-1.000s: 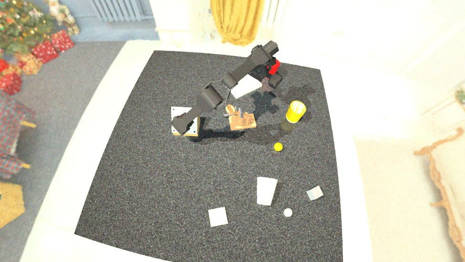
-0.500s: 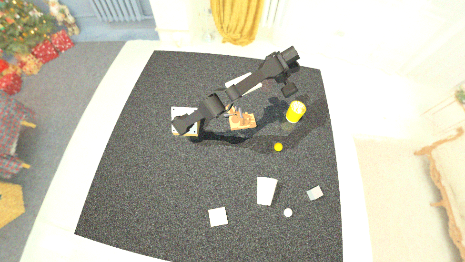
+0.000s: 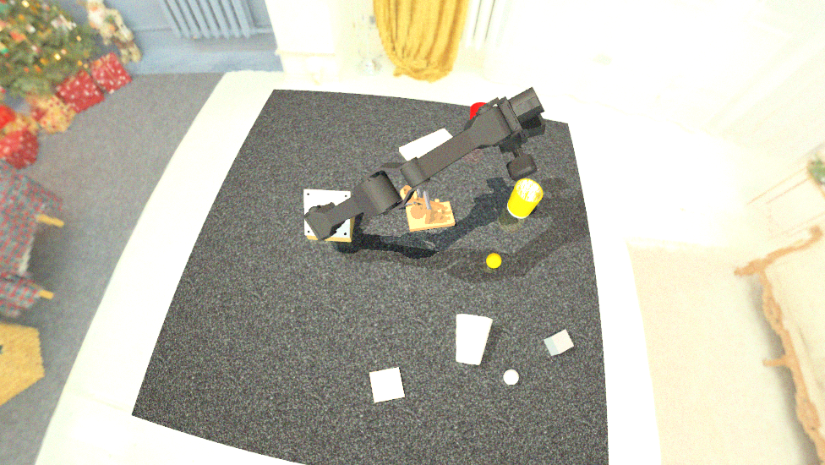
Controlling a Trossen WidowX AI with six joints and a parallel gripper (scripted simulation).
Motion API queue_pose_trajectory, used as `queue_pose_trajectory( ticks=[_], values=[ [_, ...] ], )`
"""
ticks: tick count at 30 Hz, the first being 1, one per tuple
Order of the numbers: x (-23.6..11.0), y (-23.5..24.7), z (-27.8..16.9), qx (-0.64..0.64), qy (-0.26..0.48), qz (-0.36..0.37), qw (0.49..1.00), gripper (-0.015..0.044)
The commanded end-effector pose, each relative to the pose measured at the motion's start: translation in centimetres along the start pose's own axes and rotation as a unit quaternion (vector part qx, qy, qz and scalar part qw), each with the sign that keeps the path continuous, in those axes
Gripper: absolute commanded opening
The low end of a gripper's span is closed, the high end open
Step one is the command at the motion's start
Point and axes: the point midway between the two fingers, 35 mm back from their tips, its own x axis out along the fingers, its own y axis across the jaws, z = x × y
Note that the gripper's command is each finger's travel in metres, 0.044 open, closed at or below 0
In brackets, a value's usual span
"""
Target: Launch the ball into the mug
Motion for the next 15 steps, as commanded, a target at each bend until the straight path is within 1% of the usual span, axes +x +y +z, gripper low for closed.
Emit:
queue_pose_trajectory(
  ticks=[1,7,15],
  values=[
    [0.00,0.01,0.10,0.005,-0.001,0.003,1.000,0.0440],
    [-0.56,-0.26,-0.55,0.006,-0.001,0.001,1.000,0.0440],
    [-0.48,-0.24,-0.38,0.004,-0.001,0.001,1.000,0.0440]
  ],
)
